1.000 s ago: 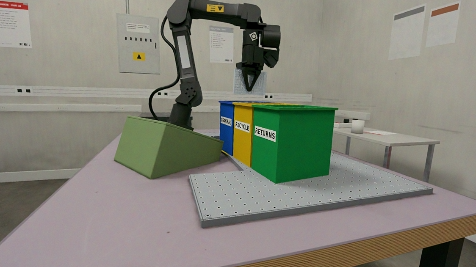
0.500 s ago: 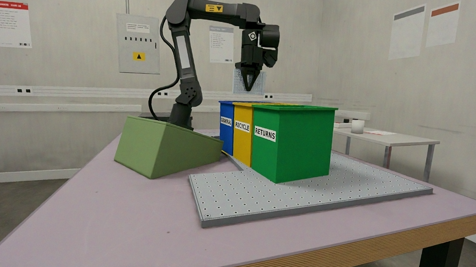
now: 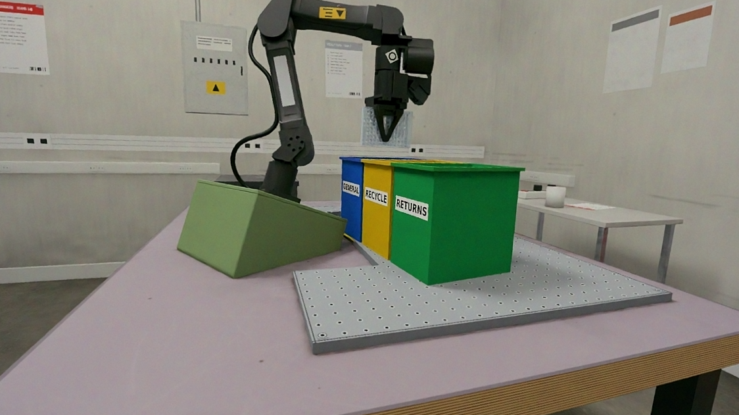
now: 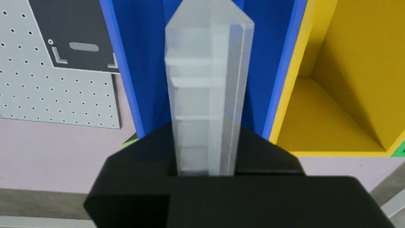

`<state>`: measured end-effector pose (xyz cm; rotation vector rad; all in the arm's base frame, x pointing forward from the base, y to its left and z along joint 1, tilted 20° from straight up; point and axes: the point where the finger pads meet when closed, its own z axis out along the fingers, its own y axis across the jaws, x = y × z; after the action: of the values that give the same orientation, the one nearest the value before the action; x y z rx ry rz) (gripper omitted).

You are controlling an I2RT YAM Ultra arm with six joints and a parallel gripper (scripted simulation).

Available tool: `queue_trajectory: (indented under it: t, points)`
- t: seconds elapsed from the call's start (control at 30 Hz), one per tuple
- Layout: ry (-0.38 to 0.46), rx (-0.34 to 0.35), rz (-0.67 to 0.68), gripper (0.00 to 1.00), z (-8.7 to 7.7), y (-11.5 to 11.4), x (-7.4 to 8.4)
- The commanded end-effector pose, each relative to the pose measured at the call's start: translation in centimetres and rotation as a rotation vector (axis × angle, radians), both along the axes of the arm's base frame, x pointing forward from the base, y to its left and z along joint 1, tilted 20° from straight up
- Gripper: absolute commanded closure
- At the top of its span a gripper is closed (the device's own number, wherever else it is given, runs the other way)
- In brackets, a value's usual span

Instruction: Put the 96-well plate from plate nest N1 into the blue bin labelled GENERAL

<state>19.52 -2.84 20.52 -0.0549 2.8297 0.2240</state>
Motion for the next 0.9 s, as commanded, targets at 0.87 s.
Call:
queue_trajectory:
  t: [0.87]
  points:
    - [-0.030, -0.013, -0.002, 1.00, -1.4, 0.3, 0.4]
